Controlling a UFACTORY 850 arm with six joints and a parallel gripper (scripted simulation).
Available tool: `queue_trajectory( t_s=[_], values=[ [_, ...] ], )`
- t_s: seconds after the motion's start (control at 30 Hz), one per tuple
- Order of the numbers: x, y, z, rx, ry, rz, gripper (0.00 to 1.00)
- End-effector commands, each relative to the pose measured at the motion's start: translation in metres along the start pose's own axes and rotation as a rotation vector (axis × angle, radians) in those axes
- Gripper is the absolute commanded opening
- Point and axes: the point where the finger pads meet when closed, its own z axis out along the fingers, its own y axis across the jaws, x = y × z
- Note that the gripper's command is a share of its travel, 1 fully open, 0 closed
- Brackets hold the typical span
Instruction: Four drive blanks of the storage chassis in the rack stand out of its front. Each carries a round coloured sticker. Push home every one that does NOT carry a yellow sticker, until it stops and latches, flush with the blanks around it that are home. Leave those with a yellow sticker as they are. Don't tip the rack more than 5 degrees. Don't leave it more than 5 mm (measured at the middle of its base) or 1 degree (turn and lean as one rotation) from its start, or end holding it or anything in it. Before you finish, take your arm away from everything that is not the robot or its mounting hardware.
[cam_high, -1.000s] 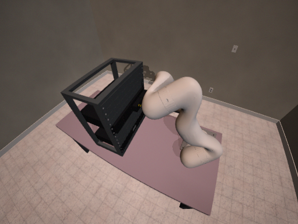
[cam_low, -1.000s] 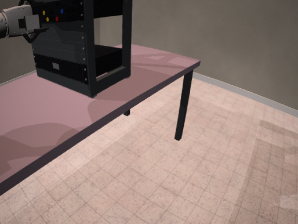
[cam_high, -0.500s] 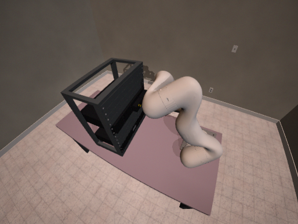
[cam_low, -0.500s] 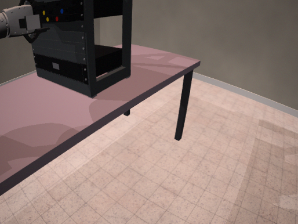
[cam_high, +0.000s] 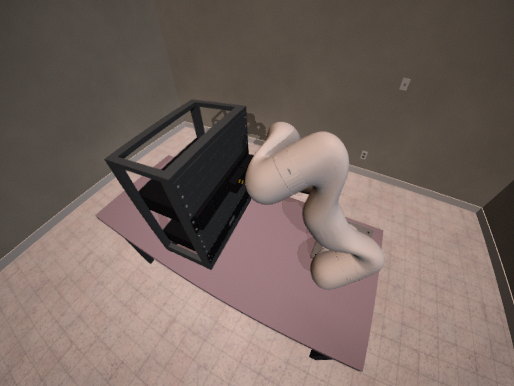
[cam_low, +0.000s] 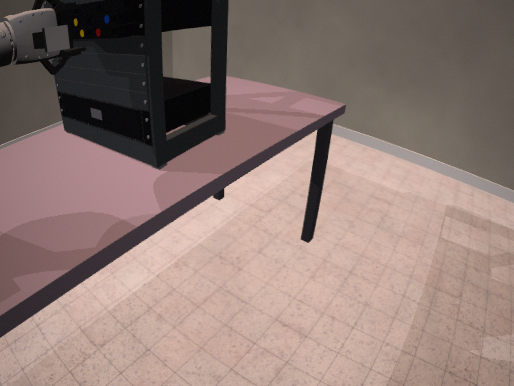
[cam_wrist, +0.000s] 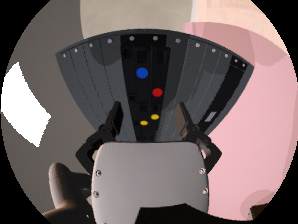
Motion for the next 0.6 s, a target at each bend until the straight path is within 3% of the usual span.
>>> queue_trajectory(
  t_s=[0.0,0.57],
  values=[
    [0.0001,-0.0008,0.0003,0.001,-0.001,-0.001,1.0],
    [0.0001,-0.0008,0.0003,0.001,-0.001,-0.001,1.0]
  ],
)
